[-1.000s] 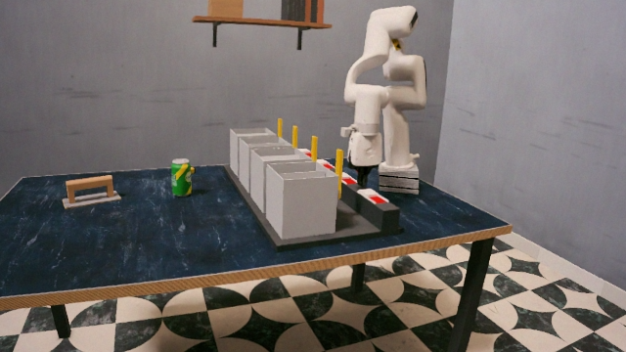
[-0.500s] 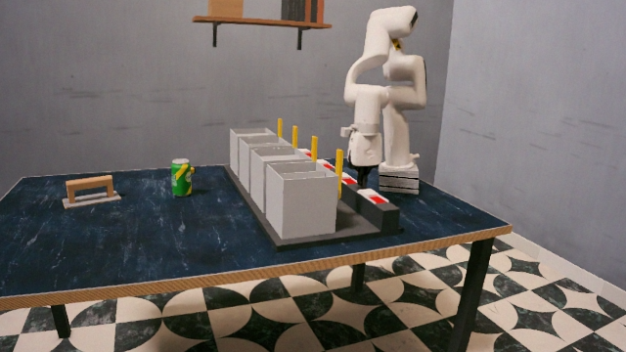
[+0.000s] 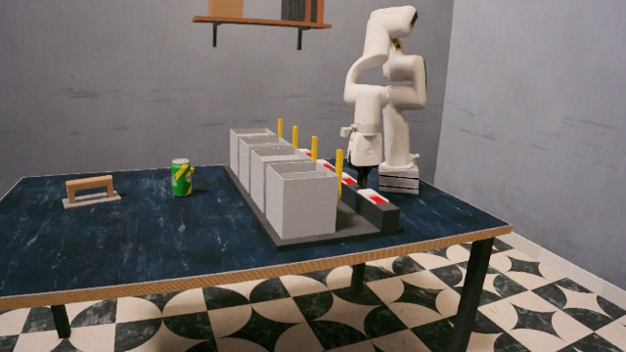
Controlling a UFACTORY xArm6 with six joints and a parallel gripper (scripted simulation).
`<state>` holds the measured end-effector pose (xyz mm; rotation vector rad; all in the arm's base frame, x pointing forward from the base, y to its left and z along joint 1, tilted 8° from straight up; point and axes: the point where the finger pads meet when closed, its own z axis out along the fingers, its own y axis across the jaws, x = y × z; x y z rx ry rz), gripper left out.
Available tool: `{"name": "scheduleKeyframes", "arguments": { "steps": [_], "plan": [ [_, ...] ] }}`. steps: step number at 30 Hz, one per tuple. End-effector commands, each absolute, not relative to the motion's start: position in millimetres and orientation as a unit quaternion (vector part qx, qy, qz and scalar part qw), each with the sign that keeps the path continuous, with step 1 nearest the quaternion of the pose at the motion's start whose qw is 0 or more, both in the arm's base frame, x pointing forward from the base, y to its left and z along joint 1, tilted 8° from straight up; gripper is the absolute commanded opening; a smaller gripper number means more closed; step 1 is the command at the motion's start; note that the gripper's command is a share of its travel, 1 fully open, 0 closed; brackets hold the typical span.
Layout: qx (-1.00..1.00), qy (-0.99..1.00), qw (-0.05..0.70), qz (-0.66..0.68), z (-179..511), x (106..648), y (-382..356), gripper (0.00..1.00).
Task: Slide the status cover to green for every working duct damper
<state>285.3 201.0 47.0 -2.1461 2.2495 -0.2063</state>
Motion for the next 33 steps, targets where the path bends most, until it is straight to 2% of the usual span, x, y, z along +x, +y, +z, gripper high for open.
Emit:
{"name": "scheduleKeyframes", "arguments": {
  "steps": [1,33],
  "plan": [
    [-0.689,0.722,0.015,-0.066,48.1,286.4,201.9,0.0],
    [-0.689,0.722,0.015,-0.066,36.8,287.6,201.0,0.0]
  ]
}}
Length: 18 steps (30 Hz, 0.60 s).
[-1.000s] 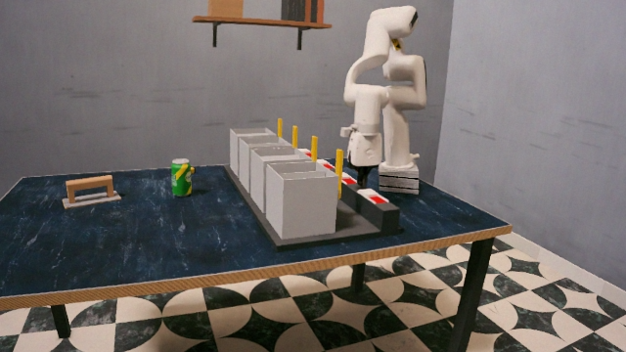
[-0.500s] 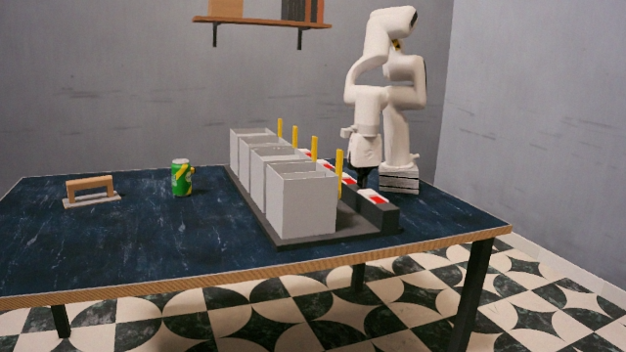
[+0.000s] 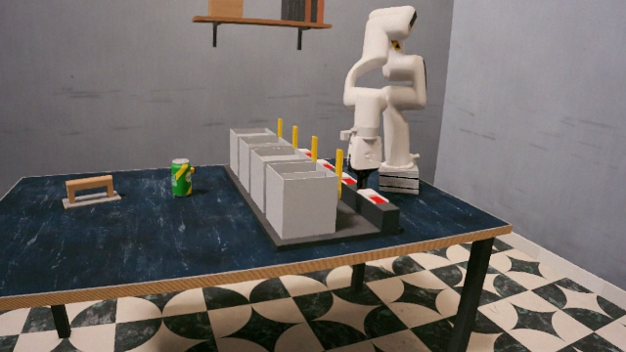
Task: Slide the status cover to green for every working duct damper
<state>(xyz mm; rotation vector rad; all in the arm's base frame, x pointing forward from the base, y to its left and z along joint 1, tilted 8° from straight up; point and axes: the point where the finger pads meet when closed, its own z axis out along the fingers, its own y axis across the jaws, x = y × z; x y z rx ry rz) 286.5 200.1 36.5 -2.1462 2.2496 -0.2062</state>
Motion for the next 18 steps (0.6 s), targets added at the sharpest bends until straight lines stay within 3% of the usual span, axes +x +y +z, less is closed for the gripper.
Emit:
{"name": "scheduleKeyframes", "arguments": {
  "steps": [1,18],
  "plan": [
    [-0.689,0.722,0.015,-0.066,36.7,287.6,201.0,0.0],
    [-0.689,0.722,0.015,-0.066,36.7,287.7,201.1,0.0]
  ]
}}
